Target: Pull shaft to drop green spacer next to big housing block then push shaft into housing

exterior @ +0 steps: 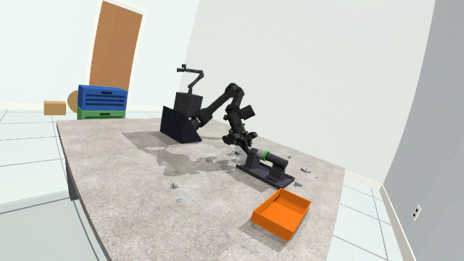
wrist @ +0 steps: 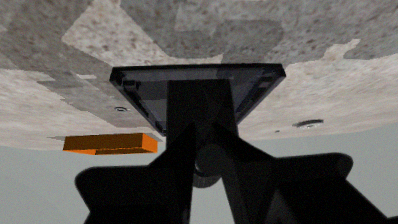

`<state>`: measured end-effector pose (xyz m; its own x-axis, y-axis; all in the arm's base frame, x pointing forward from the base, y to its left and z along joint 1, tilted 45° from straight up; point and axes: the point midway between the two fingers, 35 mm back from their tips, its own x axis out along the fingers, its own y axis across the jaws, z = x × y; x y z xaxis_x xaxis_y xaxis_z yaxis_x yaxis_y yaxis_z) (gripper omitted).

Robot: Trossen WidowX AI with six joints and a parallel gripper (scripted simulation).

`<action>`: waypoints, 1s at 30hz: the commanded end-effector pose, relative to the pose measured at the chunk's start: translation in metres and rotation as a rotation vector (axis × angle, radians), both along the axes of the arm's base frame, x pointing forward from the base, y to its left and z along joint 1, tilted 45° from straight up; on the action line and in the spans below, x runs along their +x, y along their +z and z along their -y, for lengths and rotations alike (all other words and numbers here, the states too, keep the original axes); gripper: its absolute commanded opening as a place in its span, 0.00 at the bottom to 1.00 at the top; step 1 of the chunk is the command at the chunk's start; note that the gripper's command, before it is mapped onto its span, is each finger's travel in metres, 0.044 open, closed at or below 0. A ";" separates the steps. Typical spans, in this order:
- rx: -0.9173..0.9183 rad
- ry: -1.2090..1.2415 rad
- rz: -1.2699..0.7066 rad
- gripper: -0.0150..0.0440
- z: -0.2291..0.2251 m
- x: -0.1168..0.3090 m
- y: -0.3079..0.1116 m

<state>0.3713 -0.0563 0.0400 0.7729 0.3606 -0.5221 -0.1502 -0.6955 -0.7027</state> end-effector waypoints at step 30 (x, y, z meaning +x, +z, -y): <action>0.000 -0.002 -0.002 0.25 -0.003 -0.015 0.000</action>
